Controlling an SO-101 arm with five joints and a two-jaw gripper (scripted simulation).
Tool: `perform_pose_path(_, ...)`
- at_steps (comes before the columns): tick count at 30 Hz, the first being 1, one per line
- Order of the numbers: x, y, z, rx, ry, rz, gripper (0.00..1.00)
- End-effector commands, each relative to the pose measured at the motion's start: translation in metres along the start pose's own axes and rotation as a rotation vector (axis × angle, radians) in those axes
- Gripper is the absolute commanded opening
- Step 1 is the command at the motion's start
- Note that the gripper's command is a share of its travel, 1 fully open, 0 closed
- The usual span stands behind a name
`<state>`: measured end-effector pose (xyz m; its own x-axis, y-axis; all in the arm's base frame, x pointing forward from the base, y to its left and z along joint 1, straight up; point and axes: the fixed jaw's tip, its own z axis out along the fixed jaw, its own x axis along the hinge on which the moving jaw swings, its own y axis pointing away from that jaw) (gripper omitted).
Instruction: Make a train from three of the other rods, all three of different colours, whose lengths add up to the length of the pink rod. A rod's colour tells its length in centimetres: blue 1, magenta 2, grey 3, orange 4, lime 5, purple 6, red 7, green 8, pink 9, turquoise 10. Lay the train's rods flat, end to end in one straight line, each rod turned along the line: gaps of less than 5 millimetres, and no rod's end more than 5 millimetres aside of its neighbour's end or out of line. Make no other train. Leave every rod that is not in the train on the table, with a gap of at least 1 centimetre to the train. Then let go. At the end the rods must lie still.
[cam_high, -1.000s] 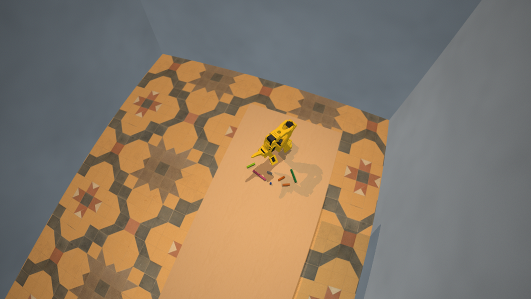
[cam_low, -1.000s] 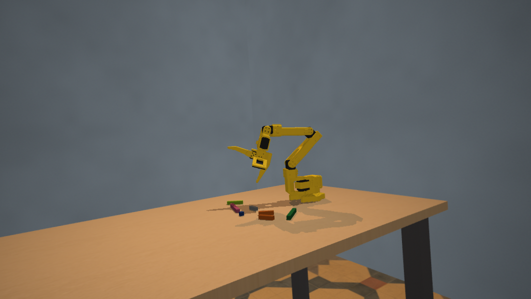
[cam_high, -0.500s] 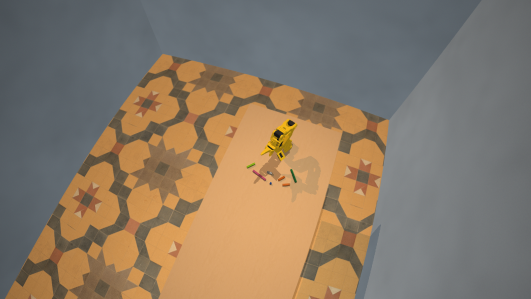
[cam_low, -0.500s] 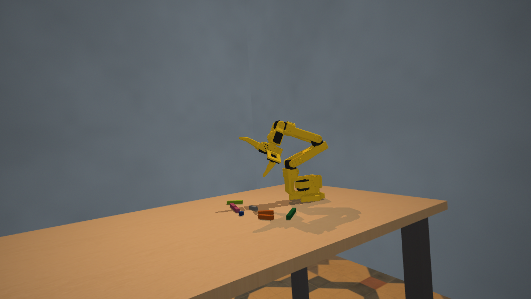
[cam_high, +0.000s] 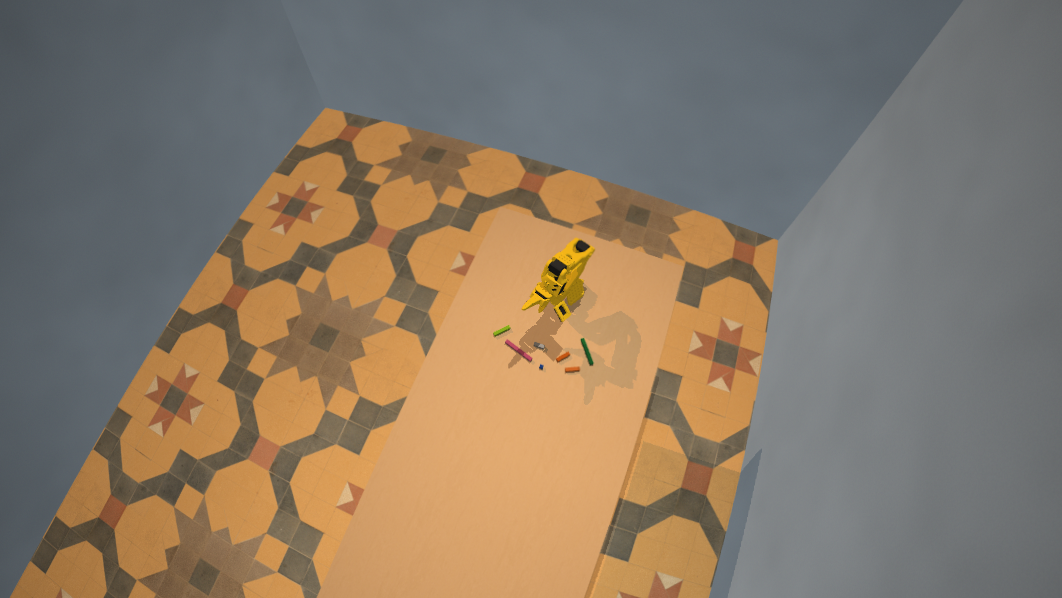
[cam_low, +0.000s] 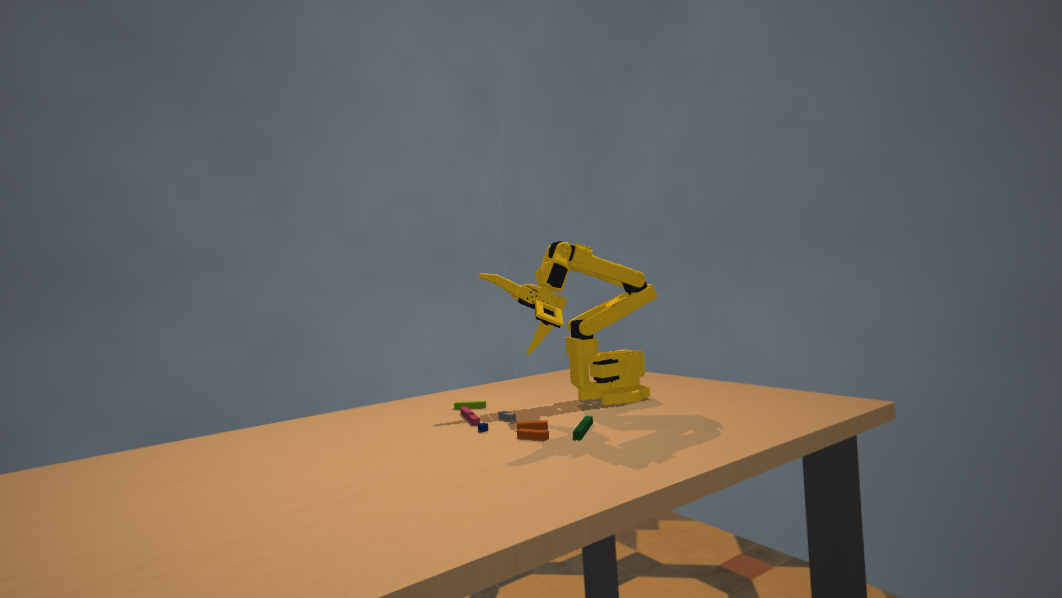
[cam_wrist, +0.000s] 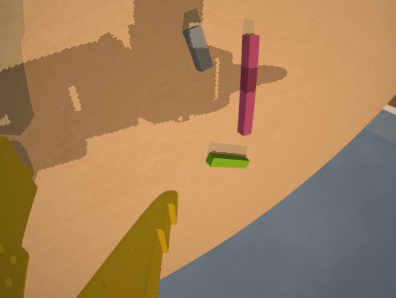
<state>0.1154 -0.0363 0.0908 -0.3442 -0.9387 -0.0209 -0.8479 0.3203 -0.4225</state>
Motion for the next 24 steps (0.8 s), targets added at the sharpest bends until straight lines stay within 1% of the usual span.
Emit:
perform_pose_path(1, -0.0008, -0.0048, -0.0041, 0.034, -0.005, -0.007, 1.0)
perform_pose_path(2, -0.0008, -0.0048, -0.0041, 0.034, -0.005, -0.007, 1.0)
perform_pose_path(3, -0.0015, -0.0094, -0.0081, 0.067, -0.008, -0.014, 1.0)
perform_pose_path(19, -0.0015, -0.0094, -0.0081, 0.067, -0.008, -0.014, 1.0)
perform_pose_path(20, -0.0015, -0.0107, -0.0093, 0.075, -0.008, -0.014, 1.0)
perform_pose_path(24, -0.0015, -0.0107, -0.0093, 0.075, -0.008, -0.014, 1.0)
